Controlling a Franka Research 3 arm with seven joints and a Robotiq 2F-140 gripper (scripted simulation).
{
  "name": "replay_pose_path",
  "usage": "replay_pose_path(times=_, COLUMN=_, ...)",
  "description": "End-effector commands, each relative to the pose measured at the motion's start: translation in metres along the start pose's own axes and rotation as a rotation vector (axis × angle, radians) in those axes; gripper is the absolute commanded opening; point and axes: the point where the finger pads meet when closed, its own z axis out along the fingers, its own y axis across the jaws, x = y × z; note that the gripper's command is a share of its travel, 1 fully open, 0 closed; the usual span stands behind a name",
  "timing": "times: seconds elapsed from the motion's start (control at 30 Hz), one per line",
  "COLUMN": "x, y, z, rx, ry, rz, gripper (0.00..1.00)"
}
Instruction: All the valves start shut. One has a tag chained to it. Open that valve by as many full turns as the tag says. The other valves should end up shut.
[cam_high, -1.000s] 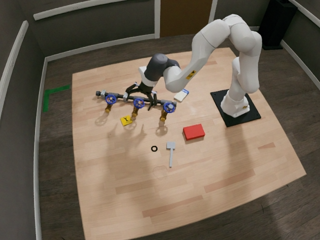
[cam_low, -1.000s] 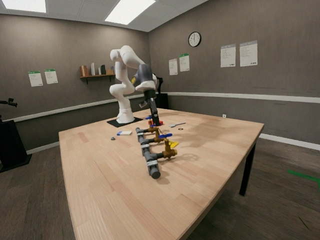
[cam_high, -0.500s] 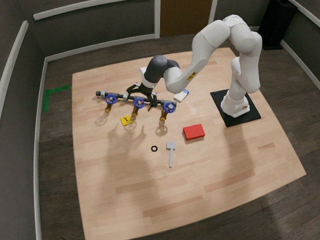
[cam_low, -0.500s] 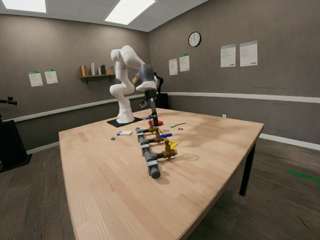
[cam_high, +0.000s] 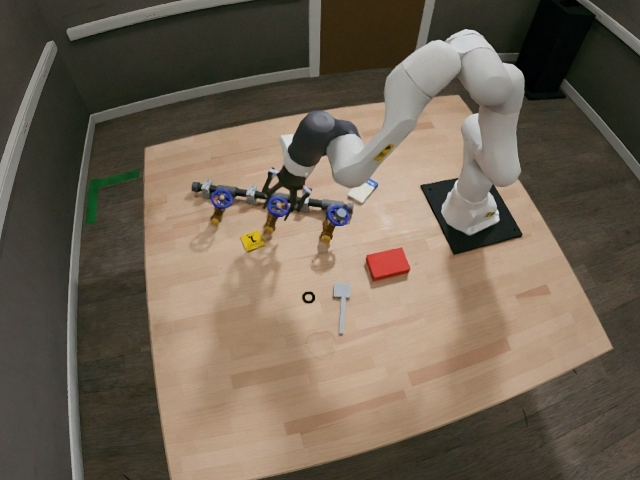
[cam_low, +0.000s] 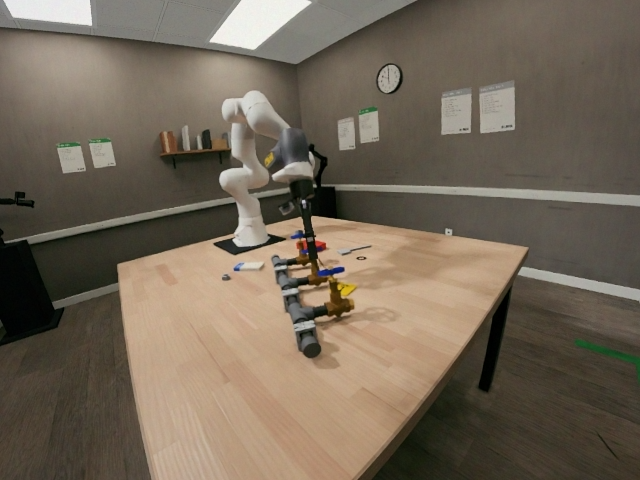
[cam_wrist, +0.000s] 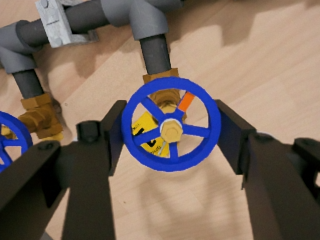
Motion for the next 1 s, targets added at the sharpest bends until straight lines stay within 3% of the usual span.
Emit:
replay_pose_path(times=0.0, x=0.001, y=0.0, z=0.0013, rx=0.0, ry=0.003, rz=0.018, gripper=0.1)
replay_pose_path(times=0.57, x=0.001, y=0.0, z=0.0013, rx=0.0, ry=0.003, rz=-0.007, gripper=0.1)
replay_pose_path(times=0.97, x=0.001, y=0.0, z=0.0013, rx=-0.001, ry=0.003, rz=-0.213, gripper=0.1)
